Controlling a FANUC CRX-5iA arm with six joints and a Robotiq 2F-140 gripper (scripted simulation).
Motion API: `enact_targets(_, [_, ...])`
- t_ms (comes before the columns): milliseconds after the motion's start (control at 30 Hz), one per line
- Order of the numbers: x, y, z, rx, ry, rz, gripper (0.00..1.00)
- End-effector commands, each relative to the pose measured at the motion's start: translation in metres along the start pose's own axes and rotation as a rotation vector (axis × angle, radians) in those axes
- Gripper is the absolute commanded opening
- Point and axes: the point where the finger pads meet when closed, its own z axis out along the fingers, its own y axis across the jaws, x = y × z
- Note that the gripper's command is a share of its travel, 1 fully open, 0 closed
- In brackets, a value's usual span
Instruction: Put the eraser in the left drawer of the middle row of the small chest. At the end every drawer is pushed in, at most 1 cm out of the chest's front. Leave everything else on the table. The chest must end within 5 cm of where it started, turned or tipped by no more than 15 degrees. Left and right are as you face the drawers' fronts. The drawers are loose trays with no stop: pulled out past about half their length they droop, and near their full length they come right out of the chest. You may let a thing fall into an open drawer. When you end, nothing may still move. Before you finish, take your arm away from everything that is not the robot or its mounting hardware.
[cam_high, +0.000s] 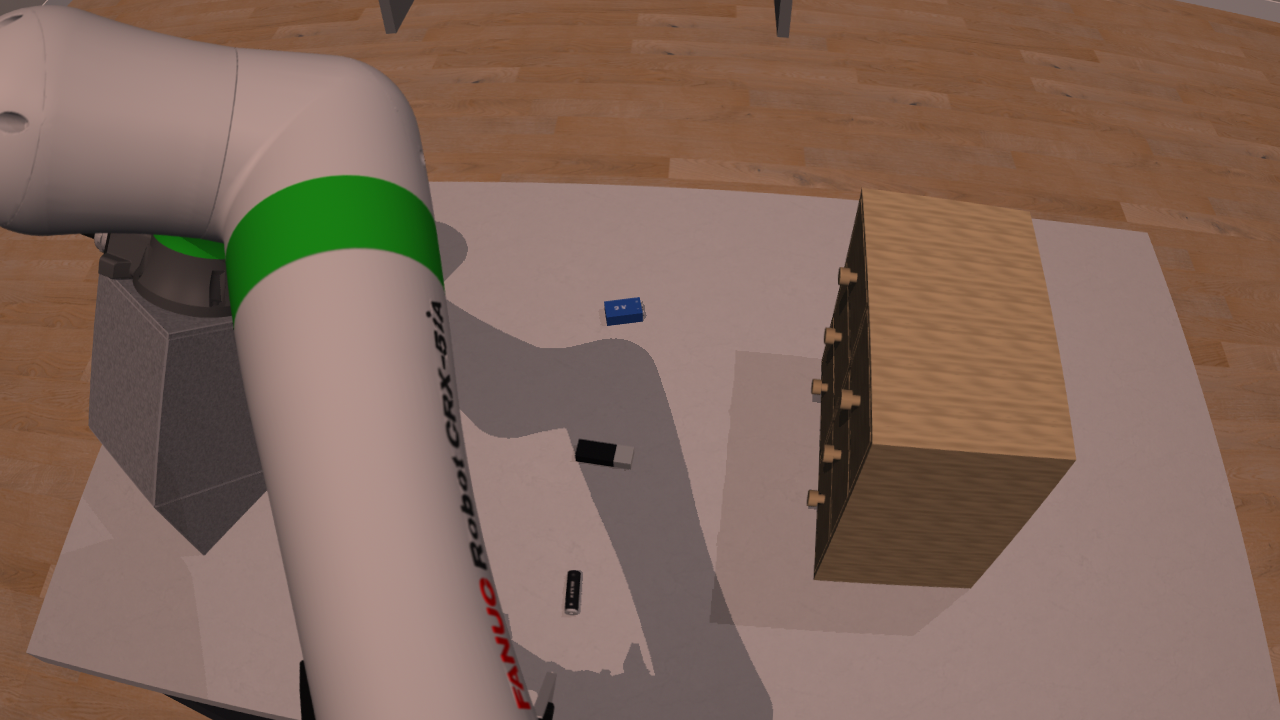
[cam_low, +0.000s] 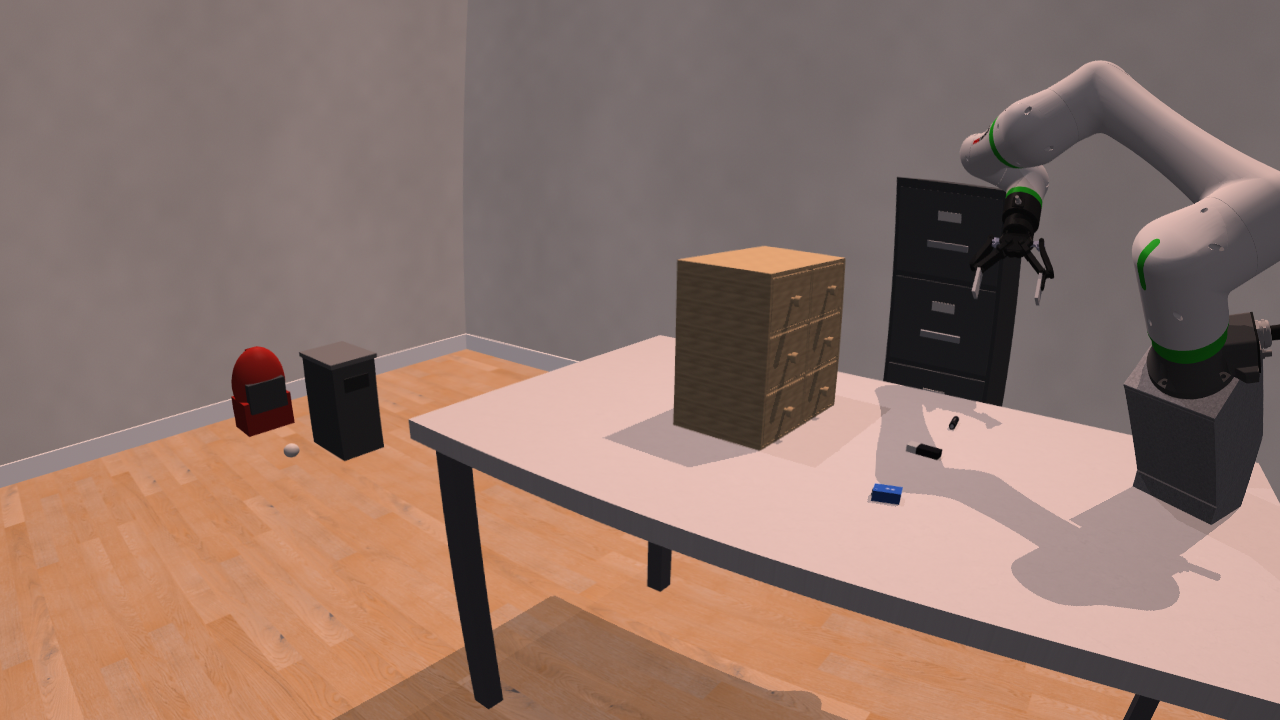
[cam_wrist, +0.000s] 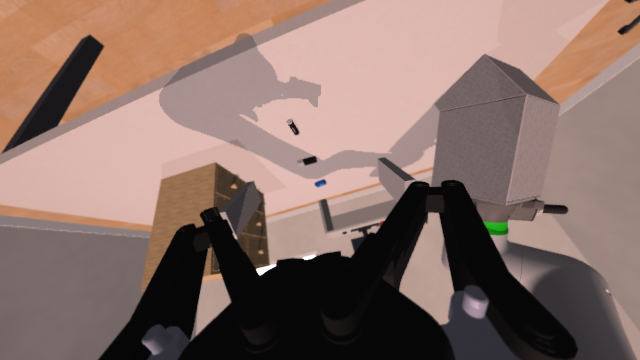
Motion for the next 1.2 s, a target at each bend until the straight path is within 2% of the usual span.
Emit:
enact_targets(0, [0.000,0.000,0.000,0.000,0.000,0.000,1.00])
enact_targets(667, [-0.004,-0.003,0.000,-0.003,0.007,-0.010,1.00])
enact_targets(800, [-0.024,-0.019,0.004,-0.023,0.047,-0.068,1.00])
enact_targets(900, [-0.056,-0.040,0.012,-0.054,0.104,-0.159,1.00])
enact_targets(1000, [-0.069,-0.048,0.016,-0.068,0.128,-0.199,1.00])
enact_targets(1033, [-0.085,-0.057,0.021,-0.084,0.154,-0.244,1.00])
enact_targets(1100, [-0.085,-0.057,0.021,-0.084,0.154,-0.244,1.00])
enact_targets(1133, [-0.101,-0.065,0.027,-0.102,0.182,-0.294,1.00])
enact_targets(1167, [-0.101,-0.065,0.027,-0.102,0.182,-0.294,1.00])
